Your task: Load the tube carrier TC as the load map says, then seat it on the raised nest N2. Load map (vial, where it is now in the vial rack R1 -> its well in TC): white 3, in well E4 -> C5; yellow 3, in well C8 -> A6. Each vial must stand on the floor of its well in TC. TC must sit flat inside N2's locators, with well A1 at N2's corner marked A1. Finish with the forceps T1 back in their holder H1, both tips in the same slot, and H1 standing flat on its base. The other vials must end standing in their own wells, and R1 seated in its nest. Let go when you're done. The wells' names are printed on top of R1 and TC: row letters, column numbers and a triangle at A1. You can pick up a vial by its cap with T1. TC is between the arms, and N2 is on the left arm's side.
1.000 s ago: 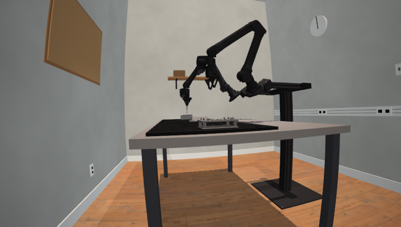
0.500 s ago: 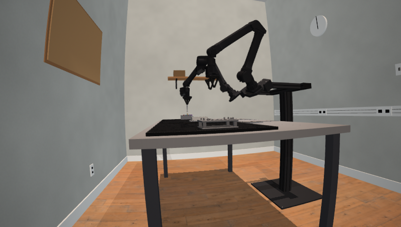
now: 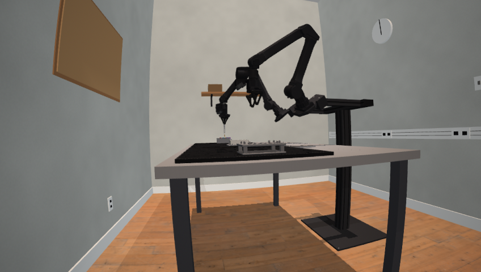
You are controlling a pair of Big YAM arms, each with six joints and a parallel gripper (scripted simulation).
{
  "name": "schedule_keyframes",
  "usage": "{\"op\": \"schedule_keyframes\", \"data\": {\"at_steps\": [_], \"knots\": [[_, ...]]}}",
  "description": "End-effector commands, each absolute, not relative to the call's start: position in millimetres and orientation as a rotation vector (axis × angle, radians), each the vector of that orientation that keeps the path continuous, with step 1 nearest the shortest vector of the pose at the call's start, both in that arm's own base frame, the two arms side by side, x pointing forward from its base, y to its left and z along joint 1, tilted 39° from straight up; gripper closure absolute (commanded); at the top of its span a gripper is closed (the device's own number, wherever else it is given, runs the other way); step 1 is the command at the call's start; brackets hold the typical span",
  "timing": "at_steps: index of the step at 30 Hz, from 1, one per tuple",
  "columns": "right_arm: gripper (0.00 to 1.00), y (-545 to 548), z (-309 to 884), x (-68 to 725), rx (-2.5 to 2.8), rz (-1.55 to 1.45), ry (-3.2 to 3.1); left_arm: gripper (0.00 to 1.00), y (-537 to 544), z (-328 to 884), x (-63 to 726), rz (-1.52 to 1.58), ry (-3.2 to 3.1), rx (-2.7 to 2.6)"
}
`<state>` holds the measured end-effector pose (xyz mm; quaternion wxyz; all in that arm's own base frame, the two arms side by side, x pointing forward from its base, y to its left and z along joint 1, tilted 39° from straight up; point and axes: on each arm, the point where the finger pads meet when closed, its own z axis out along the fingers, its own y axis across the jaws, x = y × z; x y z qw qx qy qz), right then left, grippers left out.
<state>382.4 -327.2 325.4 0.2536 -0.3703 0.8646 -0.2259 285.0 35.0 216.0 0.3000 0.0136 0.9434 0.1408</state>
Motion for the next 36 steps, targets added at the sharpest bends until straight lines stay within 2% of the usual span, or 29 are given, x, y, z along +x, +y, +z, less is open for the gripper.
{"op": "schedule_keyframes", "data": {"at_steps": [1, 36], "knots": [[0.91, -334.1, 339.6, 384.3, -1.011, -0.638, 2.343, 0.0, 33.8, 229.0, 290.1, 0.371, 2.478, 0.05], [0.91, -273.8, 323.4, 387.0, -1.046, -0.674, 2.308, 0.0, 33.8, 229.0, 290.1, 0.371, 2.478, 0.05]]}}
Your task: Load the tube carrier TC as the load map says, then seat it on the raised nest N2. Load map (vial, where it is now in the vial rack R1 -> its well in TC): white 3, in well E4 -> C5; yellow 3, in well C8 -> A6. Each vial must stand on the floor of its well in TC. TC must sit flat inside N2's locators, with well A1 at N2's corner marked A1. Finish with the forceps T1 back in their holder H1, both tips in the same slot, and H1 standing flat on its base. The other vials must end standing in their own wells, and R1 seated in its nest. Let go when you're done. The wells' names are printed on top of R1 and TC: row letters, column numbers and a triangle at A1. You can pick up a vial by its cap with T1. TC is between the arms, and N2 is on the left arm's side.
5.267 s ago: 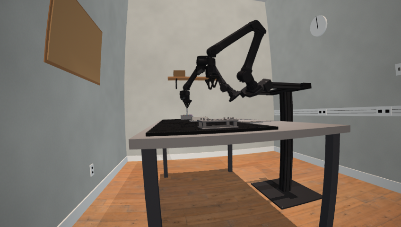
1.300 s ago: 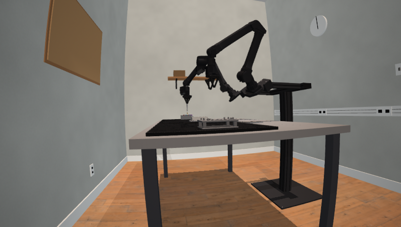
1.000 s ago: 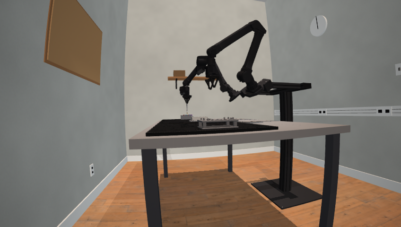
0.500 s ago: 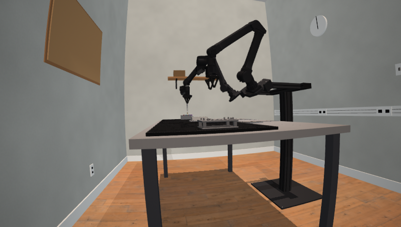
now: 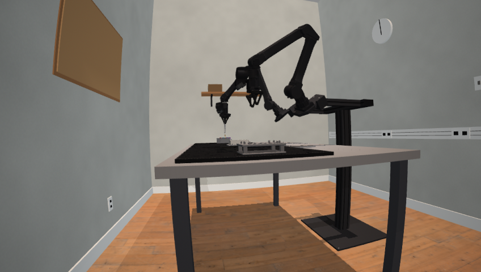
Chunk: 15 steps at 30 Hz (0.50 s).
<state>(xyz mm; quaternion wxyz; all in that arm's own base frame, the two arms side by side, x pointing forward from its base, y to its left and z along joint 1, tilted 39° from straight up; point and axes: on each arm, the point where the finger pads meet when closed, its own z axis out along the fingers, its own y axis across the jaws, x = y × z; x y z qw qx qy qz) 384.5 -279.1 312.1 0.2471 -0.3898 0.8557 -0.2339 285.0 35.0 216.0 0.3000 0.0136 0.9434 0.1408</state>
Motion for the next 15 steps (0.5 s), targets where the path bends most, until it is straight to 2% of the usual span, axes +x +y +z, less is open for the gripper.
{"op": "schedule_keyframes", "data": {"at_steps": [1, 15], "knots": [[0.91, -273.1, 319.7, 388.1, -1.047, -0.666, 2.314, 0.0, 33.8, 229.0, 290.1, 0.371, 2.478, 0.05], [0.91, -253.2, 317.7, 386.8, -1.044, -0.677, 2.305, 0.0, 33.8, 229.0, 290.1, 0.371, 2.478, 0.05]]}}
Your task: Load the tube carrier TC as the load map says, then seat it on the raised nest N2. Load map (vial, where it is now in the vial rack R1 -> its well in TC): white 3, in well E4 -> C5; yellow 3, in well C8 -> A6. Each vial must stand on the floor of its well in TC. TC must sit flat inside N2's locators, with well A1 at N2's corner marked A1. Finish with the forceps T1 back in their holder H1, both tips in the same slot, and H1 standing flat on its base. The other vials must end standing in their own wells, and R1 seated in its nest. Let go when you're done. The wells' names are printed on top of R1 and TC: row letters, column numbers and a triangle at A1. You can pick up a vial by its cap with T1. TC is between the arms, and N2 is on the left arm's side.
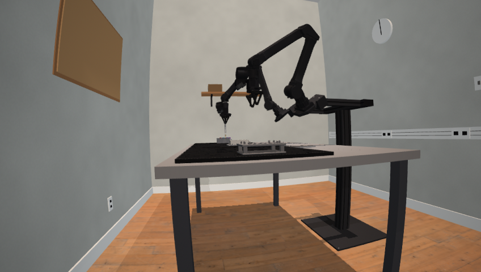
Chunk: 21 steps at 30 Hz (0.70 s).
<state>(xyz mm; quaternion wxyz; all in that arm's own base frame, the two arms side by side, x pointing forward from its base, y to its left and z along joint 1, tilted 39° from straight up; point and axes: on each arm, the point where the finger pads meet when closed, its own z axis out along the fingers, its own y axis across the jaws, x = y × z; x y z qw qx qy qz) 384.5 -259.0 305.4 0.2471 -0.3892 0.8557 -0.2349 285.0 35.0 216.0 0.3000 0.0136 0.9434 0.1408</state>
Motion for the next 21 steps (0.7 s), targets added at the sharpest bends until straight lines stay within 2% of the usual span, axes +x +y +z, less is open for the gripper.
{"op": "schedule_keyframes", "data": {"at_steps": [1, 21], "knots": [[0.91, -252.6, 313.5, 388.0, -1.045, -0.668, 2.311, 0.0, 33.8, 229.0, 290.1, 0.371, 2.478, 0.05], [0.91, -223.6, 307.6, 387.2, -1.042, -0.674, 2.305, 0.0, 33.8, 229.0, 290.1, 0.371, 2.478, 0.05]]}}
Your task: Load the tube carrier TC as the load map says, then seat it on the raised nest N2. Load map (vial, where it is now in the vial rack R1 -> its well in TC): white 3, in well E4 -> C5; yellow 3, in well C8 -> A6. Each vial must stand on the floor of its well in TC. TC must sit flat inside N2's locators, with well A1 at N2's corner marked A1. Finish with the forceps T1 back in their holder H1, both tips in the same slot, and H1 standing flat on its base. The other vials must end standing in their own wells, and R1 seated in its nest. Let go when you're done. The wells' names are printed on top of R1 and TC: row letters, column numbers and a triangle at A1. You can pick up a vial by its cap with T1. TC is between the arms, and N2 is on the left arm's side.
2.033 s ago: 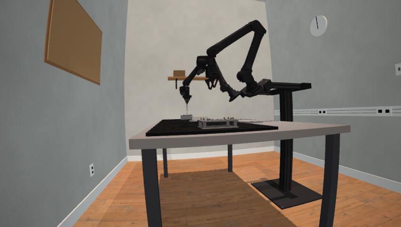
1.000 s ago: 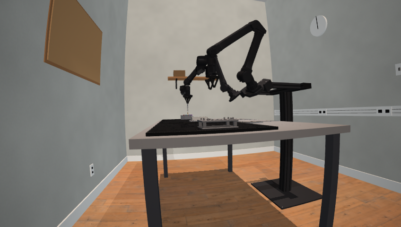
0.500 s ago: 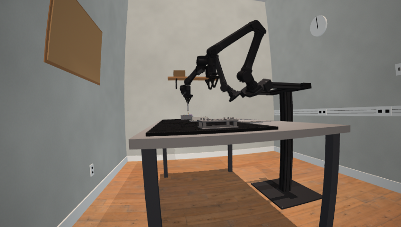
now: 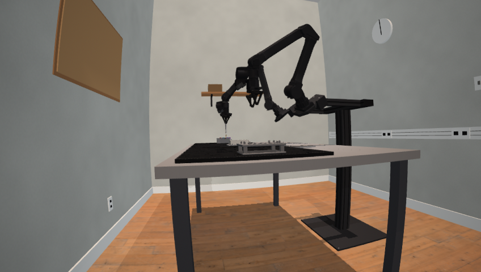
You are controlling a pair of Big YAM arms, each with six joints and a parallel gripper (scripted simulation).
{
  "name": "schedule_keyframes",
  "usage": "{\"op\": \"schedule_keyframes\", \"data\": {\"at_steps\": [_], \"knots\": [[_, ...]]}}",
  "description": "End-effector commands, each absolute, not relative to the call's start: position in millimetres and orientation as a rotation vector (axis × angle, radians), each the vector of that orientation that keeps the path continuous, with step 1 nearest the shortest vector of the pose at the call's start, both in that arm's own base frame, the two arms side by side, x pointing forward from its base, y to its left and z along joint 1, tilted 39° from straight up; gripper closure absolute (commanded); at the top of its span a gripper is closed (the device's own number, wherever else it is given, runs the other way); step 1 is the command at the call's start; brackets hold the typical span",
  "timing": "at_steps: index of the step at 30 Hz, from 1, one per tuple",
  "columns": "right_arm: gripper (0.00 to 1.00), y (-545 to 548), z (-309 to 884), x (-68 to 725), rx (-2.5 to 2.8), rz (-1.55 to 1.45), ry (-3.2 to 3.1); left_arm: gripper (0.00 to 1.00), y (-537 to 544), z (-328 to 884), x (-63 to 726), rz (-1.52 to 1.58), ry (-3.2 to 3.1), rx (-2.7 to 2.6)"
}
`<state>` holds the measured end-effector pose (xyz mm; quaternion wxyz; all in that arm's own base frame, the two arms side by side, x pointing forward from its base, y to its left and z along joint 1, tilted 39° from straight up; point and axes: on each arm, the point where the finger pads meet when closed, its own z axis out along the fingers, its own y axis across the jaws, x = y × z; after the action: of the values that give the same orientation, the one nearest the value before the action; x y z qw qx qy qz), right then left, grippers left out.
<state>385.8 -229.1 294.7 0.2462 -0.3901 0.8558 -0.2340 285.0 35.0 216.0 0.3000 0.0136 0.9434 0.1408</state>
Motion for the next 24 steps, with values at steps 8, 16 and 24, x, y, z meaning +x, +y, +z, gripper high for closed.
{"op": "schedule_keyframes", "data": {"at_steps": [8, 16, 24], "knots": [[0.91, -214.2, 304.5, 387.3, -1.041, -0.674, 2.305, 0.0, 33.8, 229.0, 290.1, 0.371, 2.478, 0.05], [0.91, -201.8, 299.7, 387.7, -1.041, -0.671, 2.305, 0.0, 33.8, 229.0, 290.1, 0.371, 2.478, 0.05], [0.91, -192.2, 297.2, 387.6, -1.04, -0.672, 2.304, 0.0, 33.8, 229.0, 290.1, 0.371, 2.478, 0.05]]}}
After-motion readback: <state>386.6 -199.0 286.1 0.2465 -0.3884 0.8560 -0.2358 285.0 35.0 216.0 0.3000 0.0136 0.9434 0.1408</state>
